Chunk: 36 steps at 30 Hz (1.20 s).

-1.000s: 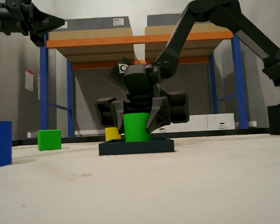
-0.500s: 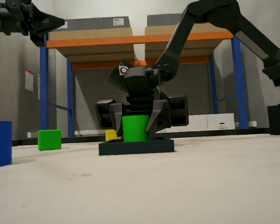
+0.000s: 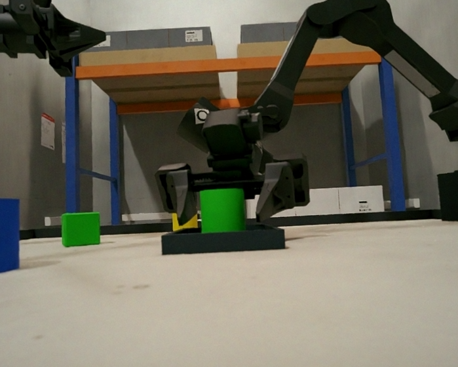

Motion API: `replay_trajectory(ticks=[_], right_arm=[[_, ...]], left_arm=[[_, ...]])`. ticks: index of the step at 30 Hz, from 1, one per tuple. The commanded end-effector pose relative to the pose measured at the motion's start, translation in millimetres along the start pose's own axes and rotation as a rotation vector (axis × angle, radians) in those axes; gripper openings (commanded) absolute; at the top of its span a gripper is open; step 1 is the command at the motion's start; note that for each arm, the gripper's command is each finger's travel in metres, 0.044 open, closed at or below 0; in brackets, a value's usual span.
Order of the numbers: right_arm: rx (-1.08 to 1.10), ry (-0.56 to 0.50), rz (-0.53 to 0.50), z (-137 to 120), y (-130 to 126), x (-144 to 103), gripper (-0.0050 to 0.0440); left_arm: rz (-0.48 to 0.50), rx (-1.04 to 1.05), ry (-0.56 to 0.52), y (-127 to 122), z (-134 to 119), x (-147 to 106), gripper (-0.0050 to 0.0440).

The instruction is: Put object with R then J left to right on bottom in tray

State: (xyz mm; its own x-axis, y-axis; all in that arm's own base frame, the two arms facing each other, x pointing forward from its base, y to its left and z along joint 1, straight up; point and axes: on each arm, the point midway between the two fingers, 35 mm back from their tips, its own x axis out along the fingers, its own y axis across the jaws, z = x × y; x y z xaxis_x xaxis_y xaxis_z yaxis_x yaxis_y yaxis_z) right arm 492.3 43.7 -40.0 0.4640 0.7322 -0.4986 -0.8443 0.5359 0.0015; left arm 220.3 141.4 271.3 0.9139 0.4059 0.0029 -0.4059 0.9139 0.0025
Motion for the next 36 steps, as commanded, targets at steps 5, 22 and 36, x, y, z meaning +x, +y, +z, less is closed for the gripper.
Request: replay_trajectory(ticks=[5,22,36], right_arm=[[-0.038,-0.019,-0.022,40.4,-3.7,-21.3,0.04],[-0.035,-0.018,-0.02,44.5,-4.2,-23.4,0.04],[-0.035,-0.018,-0.02,44.5,-4.2,-23.4,0.04]], left_arm=[[0.001,0.001,-0.01,0.3,4.5,-0.9,-0.005],[0.001,0.001,-0.01,0.3,4.5,-0.9,-0.005],[0.001,0.001,-0.01,0.3,4.5,-0.9,-0.005]])
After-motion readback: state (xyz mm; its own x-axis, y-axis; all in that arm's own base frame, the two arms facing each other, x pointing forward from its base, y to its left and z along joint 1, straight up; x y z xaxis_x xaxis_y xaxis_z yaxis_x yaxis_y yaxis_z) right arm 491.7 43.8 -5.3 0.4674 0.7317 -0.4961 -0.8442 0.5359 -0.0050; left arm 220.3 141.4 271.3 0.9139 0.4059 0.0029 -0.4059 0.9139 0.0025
